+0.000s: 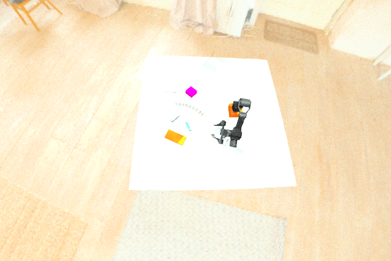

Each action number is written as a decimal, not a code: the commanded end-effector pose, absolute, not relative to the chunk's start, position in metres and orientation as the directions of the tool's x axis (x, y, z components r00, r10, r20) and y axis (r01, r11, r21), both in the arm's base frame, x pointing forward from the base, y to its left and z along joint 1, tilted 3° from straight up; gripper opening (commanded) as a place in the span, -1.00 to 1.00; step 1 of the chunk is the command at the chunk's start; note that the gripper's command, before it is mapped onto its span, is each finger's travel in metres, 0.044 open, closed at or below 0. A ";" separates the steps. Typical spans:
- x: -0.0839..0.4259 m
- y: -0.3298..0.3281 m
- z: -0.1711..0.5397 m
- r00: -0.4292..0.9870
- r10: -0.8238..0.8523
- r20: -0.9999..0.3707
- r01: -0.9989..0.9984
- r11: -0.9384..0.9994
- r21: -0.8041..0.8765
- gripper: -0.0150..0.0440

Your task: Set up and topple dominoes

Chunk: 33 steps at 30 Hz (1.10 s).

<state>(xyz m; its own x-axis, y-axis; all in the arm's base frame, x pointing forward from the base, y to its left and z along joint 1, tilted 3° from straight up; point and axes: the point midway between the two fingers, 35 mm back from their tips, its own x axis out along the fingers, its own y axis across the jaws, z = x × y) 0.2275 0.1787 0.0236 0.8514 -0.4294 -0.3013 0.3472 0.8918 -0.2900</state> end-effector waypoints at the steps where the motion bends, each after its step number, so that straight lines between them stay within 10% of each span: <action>1: 0.232 0.182 0.020 0.770 -0.453 -0.450 0.268 0.869 -0.416 1.00; 8: 0.238 0.191 0.020 0.525 -0.408 -0.747 -0.206 0.790 -0.577 1.00; 19: 0.245 0.182 0.074 0.132 -0.098 -0.986 -0.872 0.463 -0.162 1.00; 33: 0.244 0.180 0.091 0.071 -0.002 -0.997 -0.944 0.322 -0.068 1.00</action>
